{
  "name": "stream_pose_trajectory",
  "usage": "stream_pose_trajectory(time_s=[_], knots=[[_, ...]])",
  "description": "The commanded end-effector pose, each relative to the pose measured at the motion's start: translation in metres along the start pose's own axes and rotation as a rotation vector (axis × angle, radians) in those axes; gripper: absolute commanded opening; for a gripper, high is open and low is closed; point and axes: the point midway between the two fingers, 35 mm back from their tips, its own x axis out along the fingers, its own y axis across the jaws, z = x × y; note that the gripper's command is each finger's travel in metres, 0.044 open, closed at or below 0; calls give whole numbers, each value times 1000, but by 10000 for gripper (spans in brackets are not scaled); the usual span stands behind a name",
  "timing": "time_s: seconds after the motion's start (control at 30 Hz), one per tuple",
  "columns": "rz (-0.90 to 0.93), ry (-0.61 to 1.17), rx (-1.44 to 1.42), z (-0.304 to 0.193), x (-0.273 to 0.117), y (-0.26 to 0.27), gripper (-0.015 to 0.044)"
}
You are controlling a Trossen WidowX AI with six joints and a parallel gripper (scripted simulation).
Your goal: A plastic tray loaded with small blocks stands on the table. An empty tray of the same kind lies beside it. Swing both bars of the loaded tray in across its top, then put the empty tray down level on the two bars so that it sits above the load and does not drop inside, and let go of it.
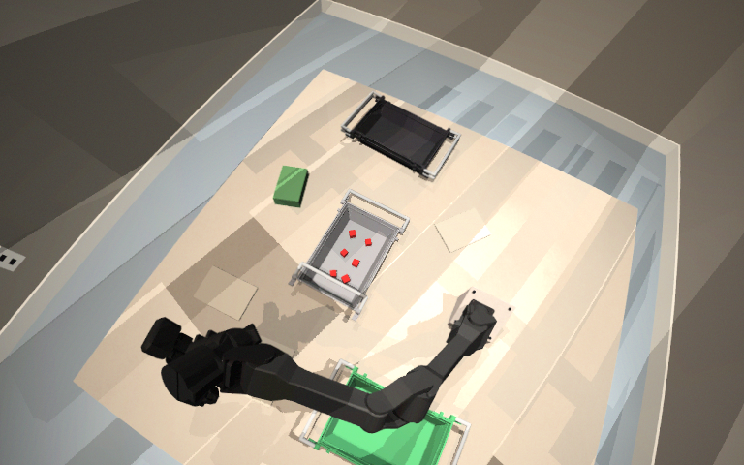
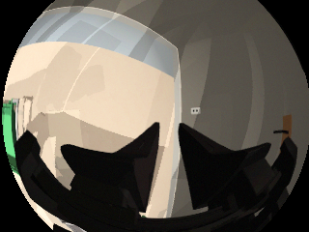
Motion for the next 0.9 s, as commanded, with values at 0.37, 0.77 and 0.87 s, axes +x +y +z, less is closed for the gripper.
stream_pose_trajectory(time_s=[0.37,0.77,0.87], knots=[[17,480,448,-244,-49,-10,88],[43,751,910,-388,-136,40,88],[50,781,961,-402,-148,48,88]])
